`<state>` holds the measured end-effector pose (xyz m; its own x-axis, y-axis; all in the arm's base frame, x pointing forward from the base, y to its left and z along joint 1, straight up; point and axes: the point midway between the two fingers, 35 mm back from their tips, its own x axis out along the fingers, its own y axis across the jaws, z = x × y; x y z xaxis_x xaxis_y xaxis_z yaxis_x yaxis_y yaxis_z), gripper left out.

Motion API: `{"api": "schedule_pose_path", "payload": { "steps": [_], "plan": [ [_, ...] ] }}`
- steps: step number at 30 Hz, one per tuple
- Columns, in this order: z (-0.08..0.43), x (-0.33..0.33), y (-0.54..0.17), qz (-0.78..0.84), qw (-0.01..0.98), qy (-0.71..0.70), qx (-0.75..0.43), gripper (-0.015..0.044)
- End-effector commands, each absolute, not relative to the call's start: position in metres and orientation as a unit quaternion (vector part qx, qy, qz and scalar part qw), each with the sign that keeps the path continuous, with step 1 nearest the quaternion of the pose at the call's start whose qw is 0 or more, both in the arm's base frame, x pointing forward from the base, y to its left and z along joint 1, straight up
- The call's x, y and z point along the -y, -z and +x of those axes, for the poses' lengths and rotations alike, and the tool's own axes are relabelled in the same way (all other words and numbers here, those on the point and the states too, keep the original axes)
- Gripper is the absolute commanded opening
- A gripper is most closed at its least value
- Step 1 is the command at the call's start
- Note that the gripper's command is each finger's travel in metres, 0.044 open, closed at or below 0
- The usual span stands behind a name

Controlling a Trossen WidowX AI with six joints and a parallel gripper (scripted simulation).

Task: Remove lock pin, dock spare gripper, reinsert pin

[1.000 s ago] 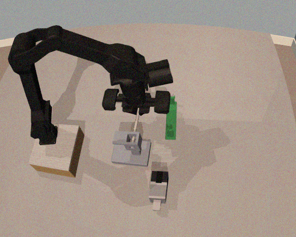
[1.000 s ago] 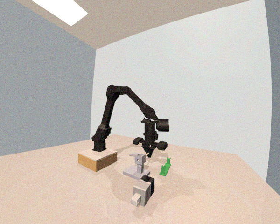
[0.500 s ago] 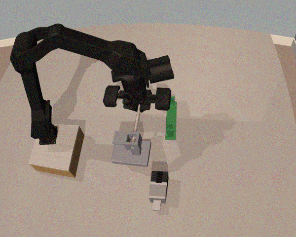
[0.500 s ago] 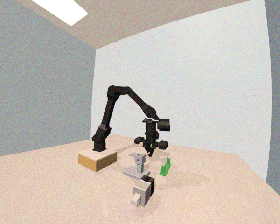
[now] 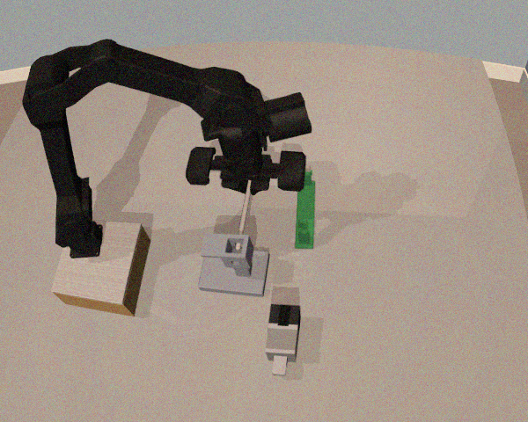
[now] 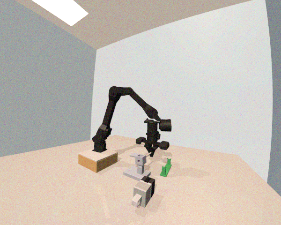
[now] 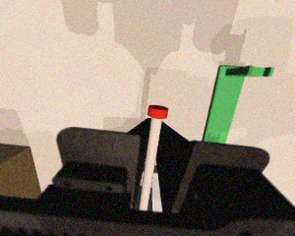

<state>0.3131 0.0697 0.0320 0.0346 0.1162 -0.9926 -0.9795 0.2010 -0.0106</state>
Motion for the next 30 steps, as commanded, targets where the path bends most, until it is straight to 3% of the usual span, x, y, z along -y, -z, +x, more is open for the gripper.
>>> {"api": "schedule_pose_path", "payload": {
  "steps": [1,30],
  "plan": [
    [0.316,-0.073,-0.034,-0.422,0.584,-0.469,-0.511,0.0],
    [0.32,-0.093,-0.037,-0.417,0.579,-0.473,-0.517,0.0]
  ]
}}
